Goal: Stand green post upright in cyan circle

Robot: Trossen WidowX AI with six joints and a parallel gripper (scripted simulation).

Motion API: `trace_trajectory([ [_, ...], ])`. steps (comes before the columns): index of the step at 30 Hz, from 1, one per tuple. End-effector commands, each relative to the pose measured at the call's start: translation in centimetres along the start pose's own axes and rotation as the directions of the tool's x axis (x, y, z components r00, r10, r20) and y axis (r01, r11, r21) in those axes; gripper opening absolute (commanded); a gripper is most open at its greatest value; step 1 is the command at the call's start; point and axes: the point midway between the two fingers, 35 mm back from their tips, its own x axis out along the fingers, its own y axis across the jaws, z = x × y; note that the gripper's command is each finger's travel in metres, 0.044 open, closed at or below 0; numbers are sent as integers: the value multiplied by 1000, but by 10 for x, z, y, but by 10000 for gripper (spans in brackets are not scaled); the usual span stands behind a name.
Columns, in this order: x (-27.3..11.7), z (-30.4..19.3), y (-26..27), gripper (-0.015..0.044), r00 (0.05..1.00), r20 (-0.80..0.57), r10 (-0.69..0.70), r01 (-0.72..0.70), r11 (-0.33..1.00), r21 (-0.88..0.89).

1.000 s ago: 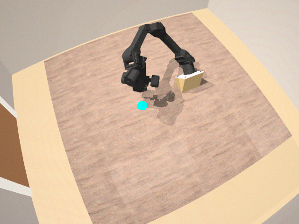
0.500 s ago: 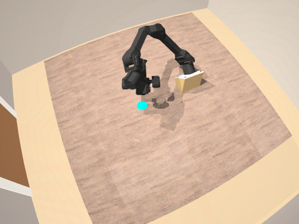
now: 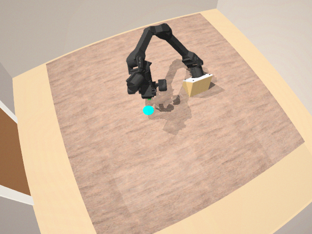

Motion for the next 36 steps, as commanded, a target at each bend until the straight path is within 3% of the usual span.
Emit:
trace_trajectory([
  [1,4,-1,2,22,1000,18,24,-24,1000,-4],
  [36,19,-2,8,22,958,233,165,-166,986,-15],
])
